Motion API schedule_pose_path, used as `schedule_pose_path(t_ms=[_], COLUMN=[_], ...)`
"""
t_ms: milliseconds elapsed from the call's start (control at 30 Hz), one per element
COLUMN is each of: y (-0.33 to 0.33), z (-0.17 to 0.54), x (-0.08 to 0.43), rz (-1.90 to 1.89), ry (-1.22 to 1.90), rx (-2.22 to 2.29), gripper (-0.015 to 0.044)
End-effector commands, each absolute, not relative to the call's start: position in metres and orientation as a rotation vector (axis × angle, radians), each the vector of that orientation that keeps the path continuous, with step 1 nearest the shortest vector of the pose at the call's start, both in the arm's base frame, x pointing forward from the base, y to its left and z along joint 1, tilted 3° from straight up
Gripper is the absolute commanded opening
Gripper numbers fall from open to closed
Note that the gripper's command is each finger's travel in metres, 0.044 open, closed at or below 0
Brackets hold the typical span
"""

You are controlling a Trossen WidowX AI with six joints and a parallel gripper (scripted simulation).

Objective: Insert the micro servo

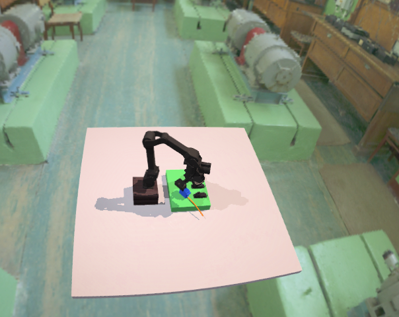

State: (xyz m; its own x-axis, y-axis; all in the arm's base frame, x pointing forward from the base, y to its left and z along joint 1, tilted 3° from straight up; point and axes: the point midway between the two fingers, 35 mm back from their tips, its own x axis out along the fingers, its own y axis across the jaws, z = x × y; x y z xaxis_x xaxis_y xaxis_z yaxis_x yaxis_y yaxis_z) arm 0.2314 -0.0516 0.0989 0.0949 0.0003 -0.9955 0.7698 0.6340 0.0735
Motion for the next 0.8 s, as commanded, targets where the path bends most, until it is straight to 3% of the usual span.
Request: schedule_pose_path(t_ms=[0, 700, 767], y=[-0.051, -0.051, -0.051], z=[0.080, 0.057, 0.057], x=[0.230, 0.231, 0.231], rz=[-0.662, -0.662, -0.662], ry=[1.387, 1.387, 1.387], rx=[0.716, 0.716, 0.716], gripper=[0.0440, 0.0440, 0.0387])
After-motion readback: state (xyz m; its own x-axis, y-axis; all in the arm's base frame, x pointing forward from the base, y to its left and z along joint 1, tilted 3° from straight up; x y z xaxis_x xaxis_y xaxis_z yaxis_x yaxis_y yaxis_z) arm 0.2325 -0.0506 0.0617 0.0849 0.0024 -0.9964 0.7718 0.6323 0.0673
